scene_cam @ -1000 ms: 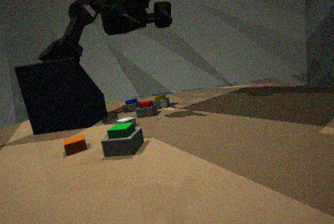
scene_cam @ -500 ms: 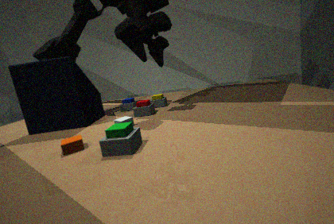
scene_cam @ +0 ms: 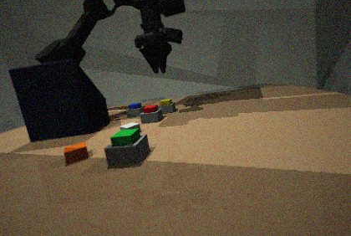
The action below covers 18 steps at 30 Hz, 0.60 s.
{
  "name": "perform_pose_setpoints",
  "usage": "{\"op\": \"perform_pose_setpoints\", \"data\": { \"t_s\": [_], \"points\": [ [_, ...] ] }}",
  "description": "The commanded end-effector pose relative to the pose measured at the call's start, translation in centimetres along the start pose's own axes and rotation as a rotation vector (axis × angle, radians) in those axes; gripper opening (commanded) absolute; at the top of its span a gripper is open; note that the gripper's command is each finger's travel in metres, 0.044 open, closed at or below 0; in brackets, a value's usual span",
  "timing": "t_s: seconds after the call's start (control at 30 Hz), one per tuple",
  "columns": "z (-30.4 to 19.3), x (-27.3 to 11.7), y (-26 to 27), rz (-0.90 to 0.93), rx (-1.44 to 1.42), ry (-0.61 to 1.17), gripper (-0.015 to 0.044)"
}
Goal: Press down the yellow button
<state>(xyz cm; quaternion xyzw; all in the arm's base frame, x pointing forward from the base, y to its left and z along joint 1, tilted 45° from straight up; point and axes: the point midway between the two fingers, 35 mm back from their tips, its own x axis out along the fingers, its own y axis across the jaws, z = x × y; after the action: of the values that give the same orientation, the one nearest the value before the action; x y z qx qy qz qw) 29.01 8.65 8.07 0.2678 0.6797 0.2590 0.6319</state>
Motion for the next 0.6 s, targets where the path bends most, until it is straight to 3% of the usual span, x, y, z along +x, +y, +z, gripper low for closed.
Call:
{"op": "perform_pose_setpoints", "data": {
  "t_s": [0.0,0.13,0.4,0.57],
  "points": [
    [0.2,0.9,0.3,0.011,-0.013,0.005,0.0348],
    [0.0,5.8,0.4,0.014,-0.013,0.005,0.0242],
    [0.0,6.1,0.4,0.014,-0.013,0.005,0.0032],
    [0.0,6.1,0.4,0.014,-0.013,0.005,0.0020]
  ]
}}
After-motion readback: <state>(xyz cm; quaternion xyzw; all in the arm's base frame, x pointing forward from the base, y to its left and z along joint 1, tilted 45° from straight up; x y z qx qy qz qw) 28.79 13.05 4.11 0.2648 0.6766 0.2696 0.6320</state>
